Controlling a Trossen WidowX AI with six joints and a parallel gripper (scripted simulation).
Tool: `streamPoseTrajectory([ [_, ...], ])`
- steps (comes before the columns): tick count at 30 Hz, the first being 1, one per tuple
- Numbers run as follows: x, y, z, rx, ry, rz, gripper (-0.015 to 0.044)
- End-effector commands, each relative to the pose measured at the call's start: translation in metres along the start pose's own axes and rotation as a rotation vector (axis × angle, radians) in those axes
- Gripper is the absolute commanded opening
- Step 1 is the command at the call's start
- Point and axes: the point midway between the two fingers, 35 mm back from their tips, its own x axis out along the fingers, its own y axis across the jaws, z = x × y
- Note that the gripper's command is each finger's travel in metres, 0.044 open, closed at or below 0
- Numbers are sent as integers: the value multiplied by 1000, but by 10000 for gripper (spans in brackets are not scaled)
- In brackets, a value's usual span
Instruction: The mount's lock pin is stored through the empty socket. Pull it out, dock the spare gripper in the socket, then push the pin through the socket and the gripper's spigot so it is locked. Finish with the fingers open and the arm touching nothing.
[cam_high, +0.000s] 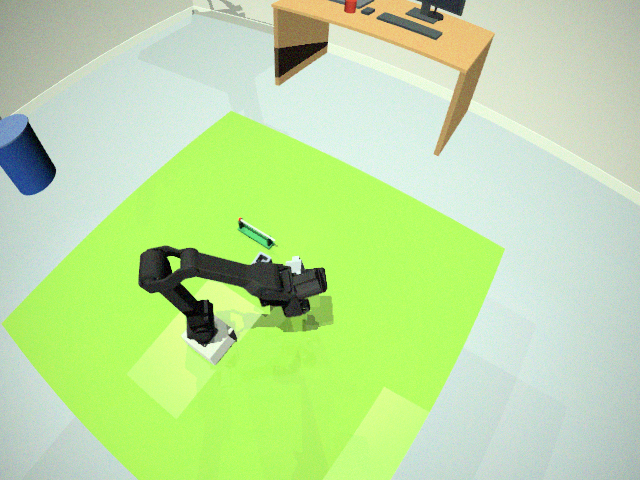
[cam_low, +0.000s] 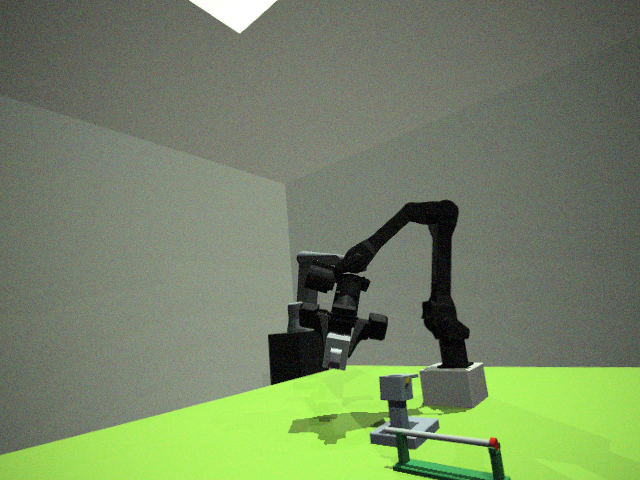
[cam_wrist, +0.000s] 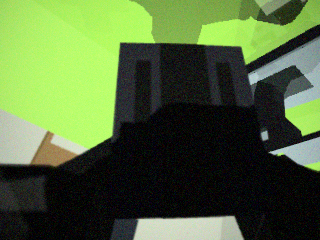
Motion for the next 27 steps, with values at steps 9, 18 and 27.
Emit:
streamPoseTrajectory([
  [9, 1, -13, -24, -433, -30, 14, 0],
  [18, 0, -25, -40, -754, -54, 21, 0],
  [27, -1, -36, -54, -1072, -77, 32, 0],
])
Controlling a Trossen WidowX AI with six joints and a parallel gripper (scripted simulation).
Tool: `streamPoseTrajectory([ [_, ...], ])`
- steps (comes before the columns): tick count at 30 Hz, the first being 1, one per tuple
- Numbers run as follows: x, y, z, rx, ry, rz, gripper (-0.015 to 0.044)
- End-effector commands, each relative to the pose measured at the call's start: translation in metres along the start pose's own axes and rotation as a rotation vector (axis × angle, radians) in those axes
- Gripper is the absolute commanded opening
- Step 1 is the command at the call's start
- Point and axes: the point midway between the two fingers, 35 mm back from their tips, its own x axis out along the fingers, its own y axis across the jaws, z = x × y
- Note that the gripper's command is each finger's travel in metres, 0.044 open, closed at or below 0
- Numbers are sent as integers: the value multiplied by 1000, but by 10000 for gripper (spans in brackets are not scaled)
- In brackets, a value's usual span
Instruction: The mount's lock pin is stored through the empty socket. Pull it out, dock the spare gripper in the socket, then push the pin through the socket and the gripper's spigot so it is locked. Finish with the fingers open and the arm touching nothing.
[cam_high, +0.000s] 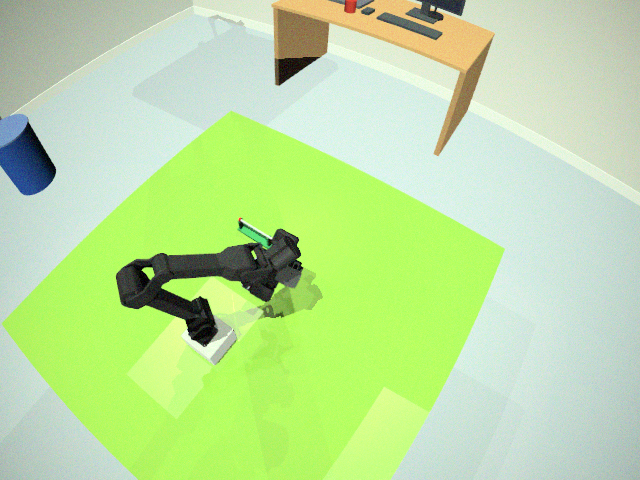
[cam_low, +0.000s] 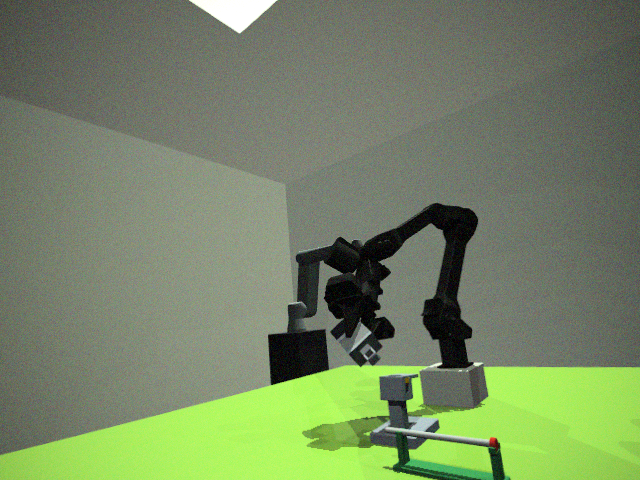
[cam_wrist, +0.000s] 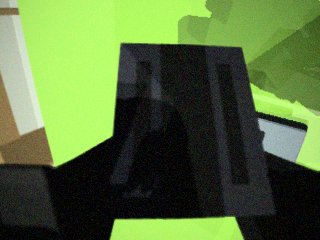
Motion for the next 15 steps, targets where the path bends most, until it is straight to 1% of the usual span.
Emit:
streamPoseTrajectory([
  [1, -2, 4, -7, -140, -14, 15, 0],
  [15, -9, 11, -34, -625, -60, 37, 0],
])
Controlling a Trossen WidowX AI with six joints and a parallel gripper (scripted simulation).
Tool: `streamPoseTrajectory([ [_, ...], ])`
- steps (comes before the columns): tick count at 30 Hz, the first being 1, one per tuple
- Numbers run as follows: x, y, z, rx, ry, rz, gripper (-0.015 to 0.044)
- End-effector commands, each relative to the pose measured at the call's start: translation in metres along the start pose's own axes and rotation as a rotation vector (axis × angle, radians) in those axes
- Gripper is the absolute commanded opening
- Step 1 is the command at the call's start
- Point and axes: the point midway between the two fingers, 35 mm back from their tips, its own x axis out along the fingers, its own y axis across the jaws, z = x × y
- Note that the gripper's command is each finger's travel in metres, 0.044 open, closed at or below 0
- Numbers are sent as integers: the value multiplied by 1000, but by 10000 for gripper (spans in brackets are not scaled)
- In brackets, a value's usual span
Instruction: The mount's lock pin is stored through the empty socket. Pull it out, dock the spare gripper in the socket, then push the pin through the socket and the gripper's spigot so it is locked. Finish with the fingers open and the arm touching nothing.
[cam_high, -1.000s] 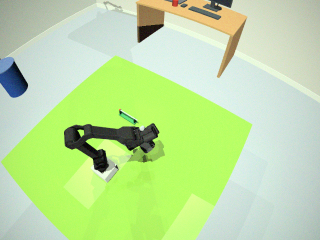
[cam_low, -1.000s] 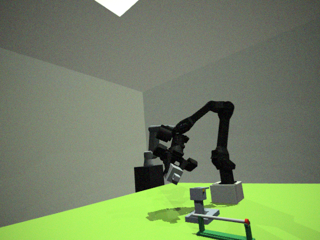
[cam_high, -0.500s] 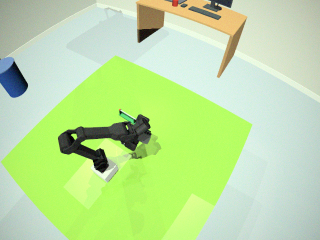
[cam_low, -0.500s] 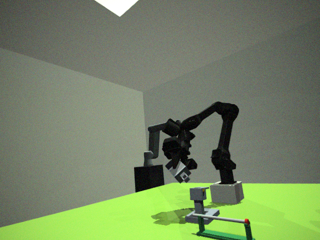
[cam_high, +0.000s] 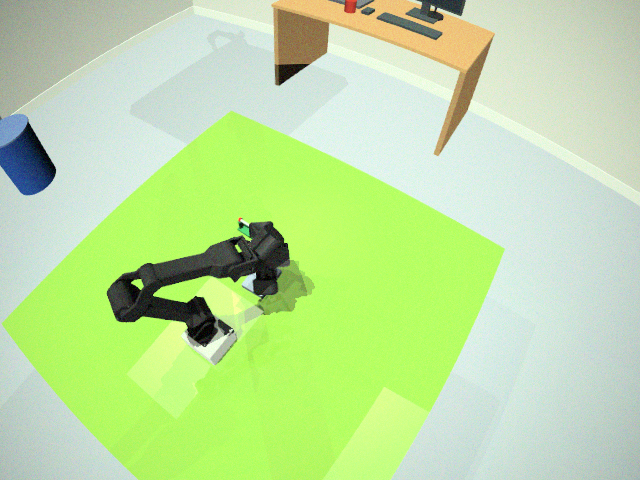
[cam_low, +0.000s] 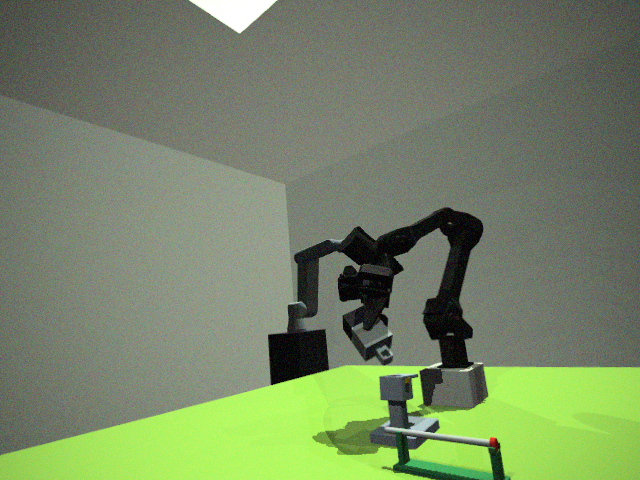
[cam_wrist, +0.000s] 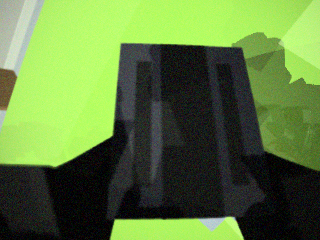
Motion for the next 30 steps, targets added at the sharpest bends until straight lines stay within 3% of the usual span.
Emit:
streamPoseTrajectory([
  [1, -3, 7, -4, -136, -23, 14, 0],
  [30, -25, 37, -41, -1071, -167, 50, 0],
])
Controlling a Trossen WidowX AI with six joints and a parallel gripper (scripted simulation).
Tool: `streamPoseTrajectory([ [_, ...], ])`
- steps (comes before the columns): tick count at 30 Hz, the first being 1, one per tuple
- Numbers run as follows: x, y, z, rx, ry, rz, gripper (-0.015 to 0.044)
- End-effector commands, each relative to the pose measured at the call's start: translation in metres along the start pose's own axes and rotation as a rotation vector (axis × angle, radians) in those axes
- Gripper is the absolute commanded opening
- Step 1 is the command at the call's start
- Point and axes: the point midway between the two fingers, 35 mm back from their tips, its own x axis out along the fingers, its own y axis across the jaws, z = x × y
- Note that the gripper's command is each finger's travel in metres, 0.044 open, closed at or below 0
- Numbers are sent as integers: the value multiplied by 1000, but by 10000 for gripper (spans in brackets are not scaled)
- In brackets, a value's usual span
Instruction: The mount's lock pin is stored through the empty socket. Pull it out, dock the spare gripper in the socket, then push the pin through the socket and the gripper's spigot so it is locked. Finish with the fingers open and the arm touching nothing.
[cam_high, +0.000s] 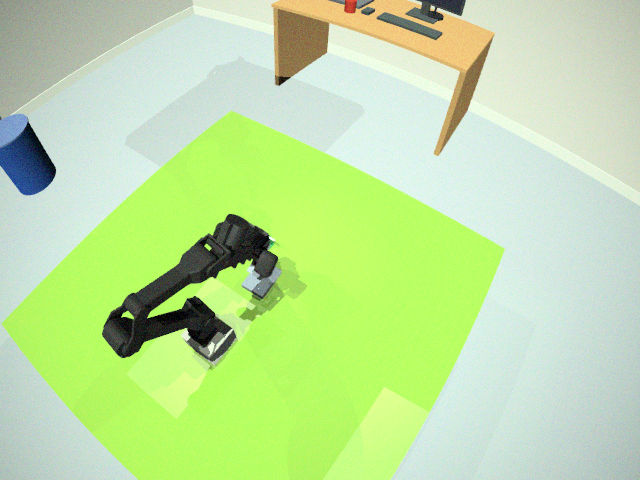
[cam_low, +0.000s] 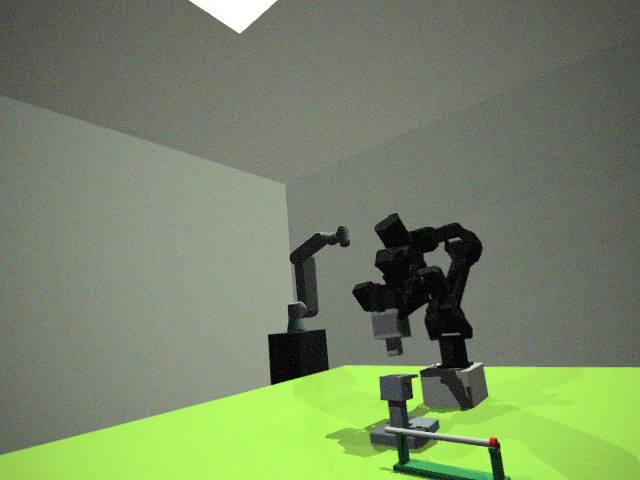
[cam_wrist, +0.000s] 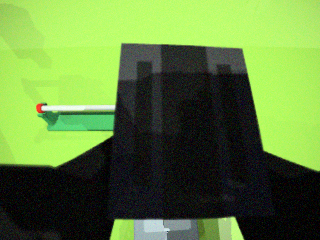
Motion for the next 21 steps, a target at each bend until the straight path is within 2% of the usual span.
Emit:
streamPoseTrajectory([
  [1, -3, 3, 4, -84, -29, -4, 0],
  [21, 14, 1, -9, -90, -22, -8, 0],
])
